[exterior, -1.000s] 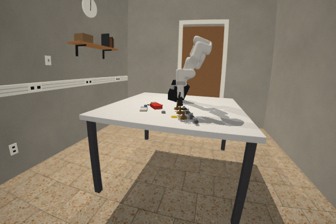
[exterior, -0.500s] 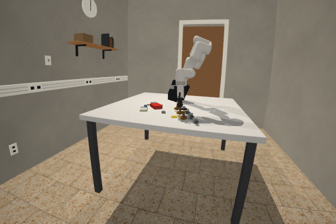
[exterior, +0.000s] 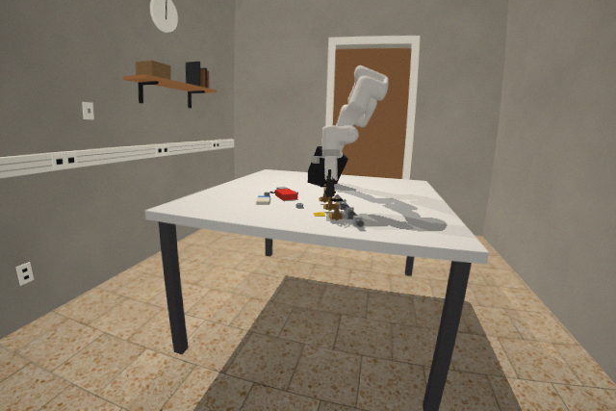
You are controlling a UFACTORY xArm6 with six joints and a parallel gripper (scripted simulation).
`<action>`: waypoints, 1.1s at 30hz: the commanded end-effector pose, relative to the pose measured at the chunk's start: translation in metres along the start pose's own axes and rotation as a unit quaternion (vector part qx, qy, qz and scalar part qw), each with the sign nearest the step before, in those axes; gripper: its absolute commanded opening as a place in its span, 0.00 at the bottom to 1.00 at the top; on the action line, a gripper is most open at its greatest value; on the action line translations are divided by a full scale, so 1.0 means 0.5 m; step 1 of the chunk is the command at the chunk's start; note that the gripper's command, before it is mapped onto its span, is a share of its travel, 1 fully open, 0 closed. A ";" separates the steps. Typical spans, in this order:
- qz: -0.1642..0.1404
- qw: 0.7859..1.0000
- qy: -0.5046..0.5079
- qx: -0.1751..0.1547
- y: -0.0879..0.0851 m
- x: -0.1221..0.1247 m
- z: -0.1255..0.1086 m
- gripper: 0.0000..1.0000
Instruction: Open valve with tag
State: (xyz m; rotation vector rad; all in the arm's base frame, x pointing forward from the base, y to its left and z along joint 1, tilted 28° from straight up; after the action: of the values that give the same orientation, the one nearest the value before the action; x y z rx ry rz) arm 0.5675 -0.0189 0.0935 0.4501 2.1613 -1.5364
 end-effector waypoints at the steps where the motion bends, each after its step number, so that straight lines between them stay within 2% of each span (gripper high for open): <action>1: 0.002 1.000 0.000 0.001 -0.002 -0.004 0.001 0.00; 11: 0.002 1.000 -0.023 0.001 -0.002 -0.004 0.001 0.00; 22: 0.002 0.991 -0.130 0.001 -0.002 -0.004 0.001 0.00; 28: 0.002 0.967 -0.257 0.001 -0.002 -0.004 0.001 0.00; 33: 0.001 0.922 -0.387 0.001 -0.002 -0.004 0.001 0.00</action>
State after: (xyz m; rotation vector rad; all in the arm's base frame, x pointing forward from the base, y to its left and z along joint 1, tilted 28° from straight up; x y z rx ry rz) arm 0.5680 -0.0187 0.0938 -0.0371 1.7139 -1.4559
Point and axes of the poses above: the point where the finger pads meet when closed, its own y axis out along the fingers, its own x axis across the jaws, z = x × y, the point moved 2 cm from there along -y, back along the fingers, and after that the axes turned 13 degrees about -y, right-handed, at the moved point
